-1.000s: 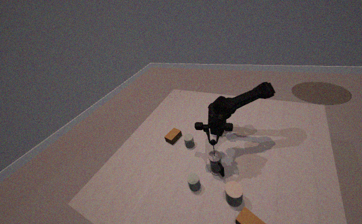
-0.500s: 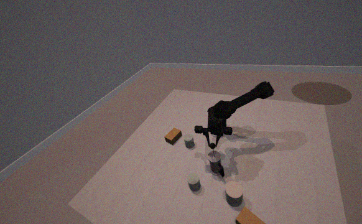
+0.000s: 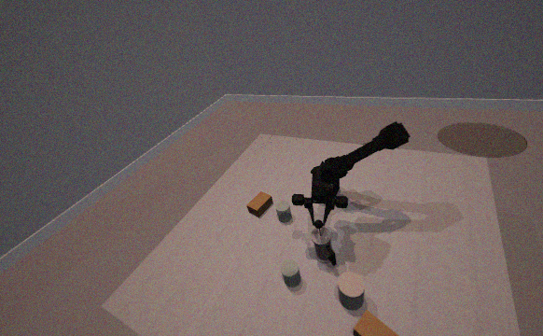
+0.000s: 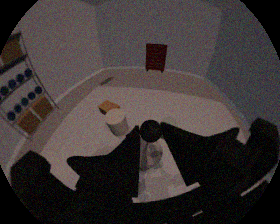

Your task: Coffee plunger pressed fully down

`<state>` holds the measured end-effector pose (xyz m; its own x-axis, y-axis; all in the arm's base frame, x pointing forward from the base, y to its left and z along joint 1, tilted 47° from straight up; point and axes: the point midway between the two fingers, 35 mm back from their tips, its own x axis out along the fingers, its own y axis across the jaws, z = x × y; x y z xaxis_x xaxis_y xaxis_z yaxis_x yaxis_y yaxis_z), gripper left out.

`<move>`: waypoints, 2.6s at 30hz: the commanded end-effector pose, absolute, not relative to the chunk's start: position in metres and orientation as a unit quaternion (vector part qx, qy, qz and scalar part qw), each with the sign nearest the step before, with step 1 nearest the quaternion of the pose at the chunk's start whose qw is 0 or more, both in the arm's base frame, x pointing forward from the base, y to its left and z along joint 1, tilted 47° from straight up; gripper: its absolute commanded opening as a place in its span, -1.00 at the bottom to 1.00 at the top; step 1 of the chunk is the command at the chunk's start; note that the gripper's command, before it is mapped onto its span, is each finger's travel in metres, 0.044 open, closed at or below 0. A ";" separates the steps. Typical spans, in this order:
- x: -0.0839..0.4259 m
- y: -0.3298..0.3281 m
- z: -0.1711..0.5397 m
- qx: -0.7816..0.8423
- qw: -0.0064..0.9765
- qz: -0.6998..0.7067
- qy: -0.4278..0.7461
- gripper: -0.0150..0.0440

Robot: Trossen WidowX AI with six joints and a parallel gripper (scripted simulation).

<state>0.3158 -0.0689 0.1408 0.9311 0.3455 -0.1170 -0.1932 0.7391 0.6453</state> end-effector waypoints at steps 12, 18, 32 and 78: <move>0.322 -0.038 0.112 0.354 0.912 0.157 0.138 -0.09; 0.327 -0.038 0.113 0.354 0.912 0.157 0.137 -0.09; 0.330 -0.040 0.113 0.354 0.912 0.158 0.137 -0.09; 0.336 -0.045 0.116 0.347 0.916 0.155 0.130 -0.09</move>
